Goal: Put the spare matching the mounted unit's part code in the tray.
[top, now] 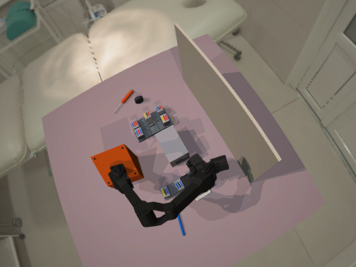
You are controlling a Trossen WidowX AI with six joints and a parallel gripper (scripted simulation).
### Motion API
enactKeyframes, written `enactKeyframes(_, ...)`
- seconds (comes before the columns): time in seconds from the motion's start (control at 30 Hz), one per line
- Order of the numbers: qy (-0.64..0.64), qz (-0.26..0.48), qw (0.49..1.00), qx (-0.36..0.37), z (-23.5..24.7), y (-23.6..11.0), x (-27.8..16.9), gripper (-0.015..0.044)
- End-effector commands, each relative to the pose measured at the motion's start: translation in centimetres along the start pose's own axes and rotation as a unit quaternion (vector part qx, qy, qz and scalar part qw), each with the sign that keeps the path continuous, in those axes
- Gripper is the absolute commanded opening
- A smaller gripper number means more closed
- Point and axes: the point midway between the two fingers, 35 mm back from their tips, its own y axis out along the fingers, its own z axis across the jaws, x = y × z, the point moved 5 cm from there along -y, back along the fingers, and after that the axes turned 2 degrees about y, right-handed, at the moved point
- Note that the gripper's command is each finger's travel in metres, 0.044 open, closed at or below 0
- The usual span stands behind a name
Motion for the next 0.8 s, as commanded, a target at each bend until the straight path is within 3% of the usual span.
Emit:
enactKeyframes(0.0, -0.004, 0.002, 1.0, 0.0, 0.1, 0.3, 0.1, 0.0)
enactKeyframes(0.77, -0.004, 0.005, 1.0, 0.0, 0.5, 2.4, -0.1, 0.0)
